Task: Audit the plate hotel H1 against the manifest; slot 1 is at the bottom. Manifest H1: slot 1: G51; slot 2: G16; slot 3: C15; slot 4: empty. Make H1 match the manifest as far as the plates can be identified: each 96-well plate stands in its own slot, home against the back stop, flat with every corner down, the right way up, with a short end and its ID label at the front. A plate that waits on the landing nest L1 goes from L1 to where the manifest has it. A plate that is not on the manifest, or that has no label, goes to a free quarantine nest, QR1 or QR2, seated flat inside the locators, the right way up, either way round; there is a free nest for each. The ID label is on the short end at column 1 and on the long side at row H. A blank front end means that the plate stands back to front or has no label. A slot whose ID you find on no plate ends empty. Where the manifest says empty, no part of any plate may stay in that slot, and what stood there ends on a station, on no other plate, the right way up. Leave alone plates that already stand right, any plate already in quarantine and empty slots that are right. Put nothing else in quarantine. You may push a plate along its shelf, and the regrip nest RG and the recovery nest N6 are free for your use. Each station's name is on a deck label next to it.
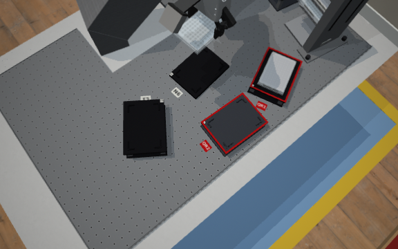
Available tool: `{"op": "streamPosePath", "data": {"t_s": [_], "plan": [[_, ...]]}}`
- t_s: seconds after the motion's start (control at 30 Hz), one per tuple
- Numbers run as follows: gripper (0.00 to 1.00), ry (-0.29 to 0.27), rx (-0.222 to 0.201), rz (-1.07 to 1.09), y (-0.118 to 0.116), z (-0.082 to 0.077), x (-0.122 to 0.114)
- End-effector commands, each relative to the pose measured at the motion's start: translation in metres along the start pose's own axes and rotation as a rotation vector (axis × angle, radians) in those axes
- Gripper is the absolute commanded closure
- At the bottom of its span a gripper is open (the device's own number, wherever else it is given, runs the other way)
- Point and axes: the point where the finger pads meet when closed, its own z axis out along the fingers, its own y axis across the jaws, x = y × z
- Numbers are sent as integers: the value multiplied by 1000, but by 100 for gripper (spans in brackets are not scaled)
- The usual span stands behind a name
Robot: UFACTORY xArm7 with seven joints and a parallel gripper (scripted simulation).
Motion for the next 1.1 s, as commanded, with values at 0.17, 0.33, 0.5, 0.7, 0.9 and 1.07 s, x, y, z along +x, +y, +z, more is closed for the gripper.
{"op": "streamPosePath", "data": {"t_s": [0.17, 0.33, 0.5, 0.7, 0.9, 1.07], "plan": [[100, 2, 2, 0, -1, 15, 1], [100, 2, 2, 0, -1, 24, 1], [100, 2, 2, 0, -1, 29, 1], [100, 2, 2, 0, -1, 39, 1], [100, 2, 2, 0, -1, 49, 1], [100, 2, 2, 0, -1, 54, 1]]}}
